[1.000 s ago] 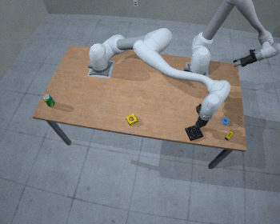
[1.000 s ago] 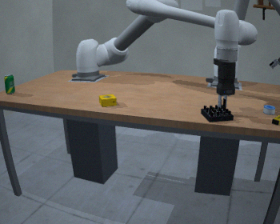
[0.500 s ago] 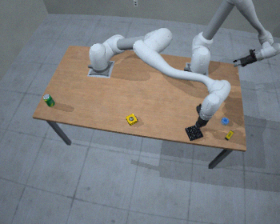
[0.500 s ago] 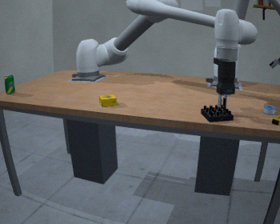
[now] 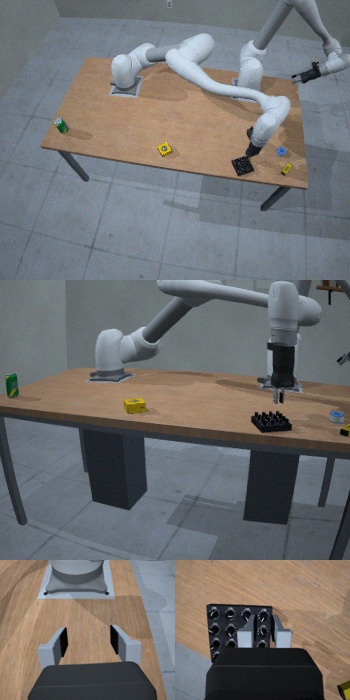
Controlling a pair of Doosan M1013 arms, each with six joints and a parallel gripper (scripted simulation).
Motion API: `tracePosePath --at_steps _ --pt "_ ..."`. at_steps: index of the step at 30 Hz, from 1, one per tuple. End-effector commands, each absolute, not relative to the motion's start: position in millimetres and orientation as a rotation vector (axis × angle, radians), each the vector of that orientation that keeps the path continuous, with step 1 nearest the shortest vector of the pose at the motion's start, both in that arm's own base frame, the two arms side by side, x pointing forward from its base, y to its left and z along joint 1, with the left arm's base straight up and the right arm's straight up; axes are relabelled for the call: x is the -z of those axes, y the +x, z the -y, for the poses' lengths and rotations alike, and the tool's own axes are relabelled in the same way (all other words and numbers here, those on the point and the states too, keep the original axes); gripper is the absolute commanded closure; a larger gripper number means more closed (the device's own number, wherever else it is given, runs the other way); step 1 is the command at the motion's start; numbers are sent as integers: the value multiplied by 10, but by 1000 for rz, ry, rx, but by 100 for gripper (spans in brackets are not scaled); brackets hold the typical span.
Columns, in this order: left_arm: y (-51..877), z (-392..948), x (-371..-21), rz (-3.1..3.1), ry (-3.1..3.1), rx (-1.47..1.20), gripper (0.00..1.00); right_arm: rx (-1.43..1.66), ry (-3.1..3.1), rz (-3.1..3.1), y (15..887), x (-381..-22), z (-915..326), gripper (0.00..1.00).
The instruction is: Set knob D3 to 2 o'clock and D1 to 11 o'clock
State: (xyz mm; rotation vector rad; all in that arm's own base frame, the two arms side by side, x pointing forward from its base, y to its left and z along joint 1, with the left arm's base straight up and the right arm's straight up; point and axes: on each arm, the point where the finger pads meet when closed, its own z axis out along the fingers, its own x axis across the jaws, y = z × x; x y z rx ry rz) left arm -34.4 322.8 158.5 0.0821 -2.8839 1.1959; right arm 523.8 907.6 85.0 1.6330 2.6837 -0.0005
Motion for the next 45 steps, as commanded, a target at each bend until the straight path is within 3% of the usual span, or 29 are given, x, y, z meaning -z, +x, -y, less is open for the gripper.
tracePosePath --at_steps 1,23,45 --pt "-344 -3230 -1588 2884 82 -1195 0 -3 1634 -2684 5239 -869 -9079 54" --pt "-344 -3230 -1588 2884 82 -1195 0 -3 2265 -2178 5141 -908 -9158 54" --pt "-344 -3230 -1588 2884 82 -1195 0 -2 2965 -1041 5115 -969 -9261 54"
